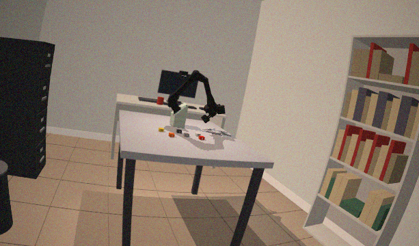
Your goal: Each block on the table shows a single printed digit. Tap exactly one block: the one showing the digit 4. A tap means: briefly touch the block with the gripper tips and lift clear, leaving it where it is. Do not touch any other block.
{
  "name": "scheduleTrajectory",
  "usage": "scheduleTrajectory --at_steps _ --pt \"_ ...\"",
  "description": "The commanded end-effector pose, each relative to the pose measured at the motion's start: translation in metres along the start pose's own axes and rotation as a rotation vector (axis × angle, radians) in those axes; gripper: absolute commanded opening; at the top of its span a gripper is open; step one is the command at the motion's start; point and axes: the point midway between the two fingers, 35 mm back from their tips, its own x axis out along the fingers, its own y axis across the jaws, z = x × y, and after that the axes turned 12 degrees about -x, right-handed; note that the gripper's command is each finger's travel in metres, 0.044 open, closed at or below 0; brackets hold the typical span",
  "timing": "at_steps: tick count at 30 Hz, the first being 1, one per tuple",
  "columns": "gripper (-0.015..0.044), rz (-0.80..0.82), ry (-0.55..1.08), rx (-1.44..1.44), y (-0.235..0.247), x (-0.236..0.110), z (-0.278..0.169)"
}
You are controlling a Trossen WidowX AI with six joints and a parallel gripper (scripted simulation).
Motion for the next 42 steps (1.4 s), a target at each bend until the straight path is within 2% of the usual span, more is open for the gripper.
scheduleTrajectory --at_steps 1,3,7,14,20,26,32,37,42 --pt "0.0400 0.001 0.010 0.015 -0.001 -0.003 -0.001" --pt "0.0400 0.006 0.087 0.136 -0.009 -0.025 -0.011" --pt "0.0400 -0.022 0.321 0.522 -0.019 -0.102 -0.032" --pt "0.0400 -0.161 0.642 1.102 0.004 -0.223 -0.034" --pt "0.0400 -0.349 0.886 1.574 0.049 -0.315 -0.008" --pt "0.0400 -0.614 1.134 2.048 0.113 -0.394 0.047" --pt "0.0400 -0.964 1.394 2.483 0.181 -0.446 0.131" --pt "0.0400 -1.298 1.621 2.753 0.227 -0.465 0.210" --pt "0.0400 -1.313 1.631 2.762 0.228 -0.466 0.213"
